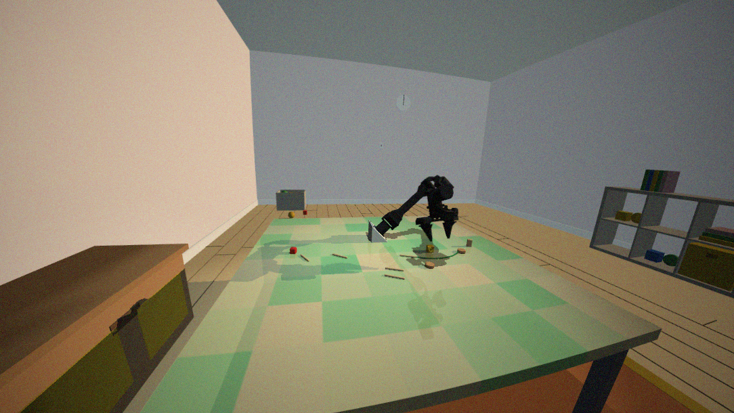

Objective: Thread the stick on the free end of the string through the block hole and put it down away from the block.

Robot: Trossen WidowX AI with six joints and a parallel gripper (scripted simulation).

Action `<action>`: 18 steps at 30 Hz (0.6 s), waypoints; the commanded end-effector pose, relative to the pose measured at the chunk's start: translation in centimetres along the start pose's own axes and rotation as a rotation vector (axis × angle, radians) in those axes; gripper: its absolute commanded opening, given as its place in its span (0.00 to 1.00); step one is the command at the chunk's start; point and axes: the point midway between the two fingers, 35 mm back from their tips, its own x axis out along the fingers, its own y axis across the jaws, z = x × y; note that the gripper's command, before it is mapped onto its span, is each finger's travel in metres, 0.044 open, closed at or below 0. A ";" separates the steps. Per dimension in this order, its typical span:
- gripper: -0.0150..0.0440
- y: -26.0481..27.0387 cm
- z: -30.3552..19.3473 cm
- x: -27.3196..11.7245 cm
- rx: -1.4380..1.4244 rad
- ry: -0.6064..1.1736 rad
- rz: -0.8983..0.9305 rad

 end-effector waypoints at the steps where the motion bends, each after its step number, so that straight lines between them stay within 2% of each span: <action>1: 1.00 4.4 -5.8 1.0 -0.868 0.133 0.058; 18: 1.00 7.9 -12.5 1.5 -1.790 0.219 0.273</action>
